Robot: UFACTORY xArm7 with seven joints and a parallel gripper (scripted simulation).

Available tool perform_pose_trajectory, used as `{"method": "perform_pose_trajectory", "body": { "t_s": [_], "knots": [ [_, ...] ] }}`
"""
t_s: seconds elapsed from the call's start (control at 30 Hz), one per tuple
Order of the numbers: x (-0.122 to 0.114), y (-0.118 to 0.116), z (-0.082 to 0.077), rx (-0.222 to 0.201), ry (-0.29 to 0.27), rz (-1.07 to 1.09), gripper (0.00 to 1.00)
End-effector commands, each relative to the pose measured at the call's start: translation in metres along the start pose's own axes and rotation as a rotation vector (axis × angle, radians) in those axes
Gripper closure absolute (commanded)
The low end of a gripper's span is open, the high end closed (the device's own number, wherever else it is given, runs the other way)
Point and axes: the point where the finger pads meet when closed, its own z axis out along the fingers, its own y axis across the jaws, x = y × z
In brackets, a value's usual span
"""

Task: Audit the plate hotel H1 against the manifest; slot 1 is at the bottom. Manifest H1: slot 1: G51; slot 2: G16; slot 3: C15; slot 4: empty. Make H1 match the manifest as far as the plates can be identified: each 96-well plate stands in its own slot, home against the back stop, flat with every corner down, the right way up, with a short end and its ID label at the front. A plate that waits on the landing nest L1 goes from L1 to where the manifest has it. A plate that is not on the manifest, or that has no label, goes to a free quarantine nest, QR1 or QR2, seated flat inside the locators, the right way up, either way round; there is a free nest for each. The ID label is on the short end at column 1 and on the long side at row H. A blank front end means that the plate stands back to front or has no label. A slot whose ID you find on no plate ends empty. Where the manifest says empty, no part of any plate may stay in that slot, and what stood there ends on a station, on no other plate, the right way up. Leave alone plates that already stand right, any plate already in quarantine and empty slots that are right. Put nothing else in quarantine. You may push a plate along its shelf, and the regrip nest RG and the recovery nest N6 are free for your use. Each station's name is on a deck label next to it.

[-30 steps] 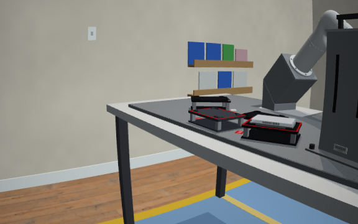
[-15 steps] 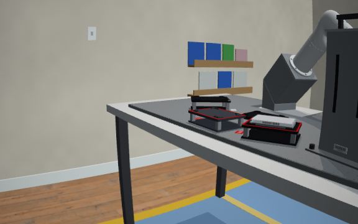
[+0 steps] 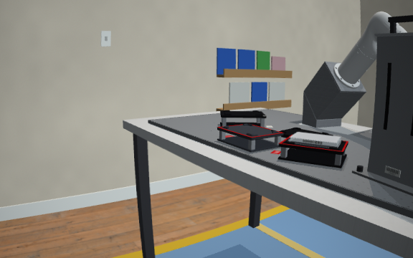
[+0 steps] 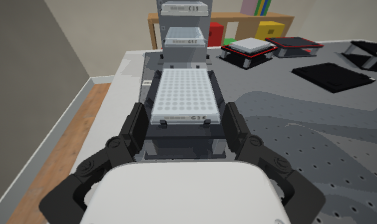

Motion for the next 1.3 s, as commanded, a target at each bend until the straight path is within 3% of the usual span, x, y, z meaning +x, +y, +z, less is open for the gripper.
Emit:
{"method": "perform_pose_trajectory", "body": {
  "t_s": [0.0, 0.7, 1.27],
  "knots": [
    [0.001, -0.001, -0.007, -0.001, -0.001, 0.003, 0.0],
    [0.001, -0.001, -0.039, -0.001, -0.001, 0.003, 0.0],
    [0.001, -0.001, -0.039, -0.001, -0.001, 0.003, 0.0]
  ]
}}
